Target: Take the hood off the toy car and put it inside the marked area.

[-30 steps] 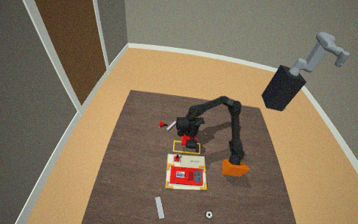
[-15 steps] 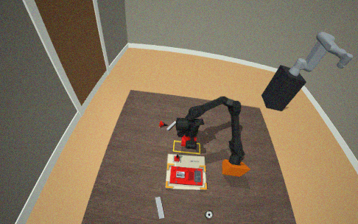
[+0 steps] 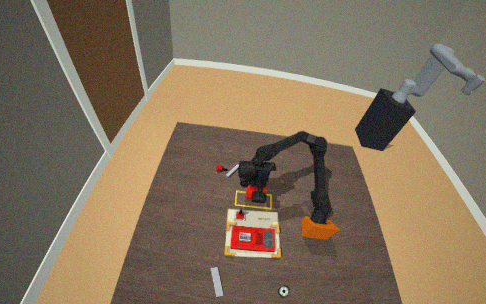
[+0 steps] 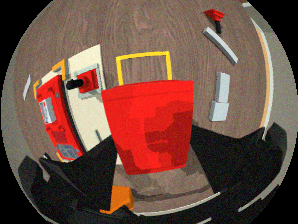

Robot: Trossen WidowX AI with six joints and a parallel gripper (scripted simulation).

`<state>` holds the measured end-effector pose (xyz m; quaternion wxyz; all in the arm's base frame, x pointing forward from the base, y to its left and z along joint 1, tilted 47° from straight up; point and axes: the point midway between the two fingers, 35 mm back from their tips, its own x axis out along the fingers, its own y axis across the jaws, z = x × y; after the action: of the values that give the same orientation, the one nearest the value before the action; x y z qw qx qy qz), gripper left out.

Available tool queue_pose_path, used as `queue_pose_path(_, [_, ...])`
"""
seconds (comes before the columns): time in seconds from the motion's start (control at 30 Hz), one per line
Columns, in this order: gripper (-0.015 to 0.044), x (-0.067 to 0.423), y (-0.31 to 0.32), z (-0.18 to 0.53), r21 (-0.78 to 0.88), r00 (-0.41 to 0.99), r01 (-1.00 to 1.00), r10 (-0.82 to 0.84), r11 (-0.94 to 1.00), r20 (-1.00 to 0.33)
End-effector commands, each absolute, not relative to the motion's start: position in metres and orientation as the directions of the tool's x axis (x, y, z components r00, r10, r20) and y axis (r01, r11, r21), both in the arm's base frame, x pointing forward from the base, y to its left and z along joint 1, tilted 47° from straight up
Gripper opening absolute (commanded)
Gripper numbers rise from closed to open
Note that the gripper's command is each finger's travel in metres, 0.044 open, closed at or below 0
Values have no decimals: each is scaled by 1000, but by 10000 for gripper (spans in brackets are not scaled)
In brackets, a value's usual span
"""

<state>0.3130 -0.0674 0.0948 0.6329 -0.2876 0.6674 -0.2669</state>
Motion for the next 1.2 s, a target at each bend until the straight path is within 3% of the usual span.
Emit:
queue_pose_path(0.0, [0, 313, -70, 93, -723, -34, -51, -724, 689, -688])
queue_pose_path(1.17, [0, 312, -85, 80, -724, -34, -51, -725, 688, -688])
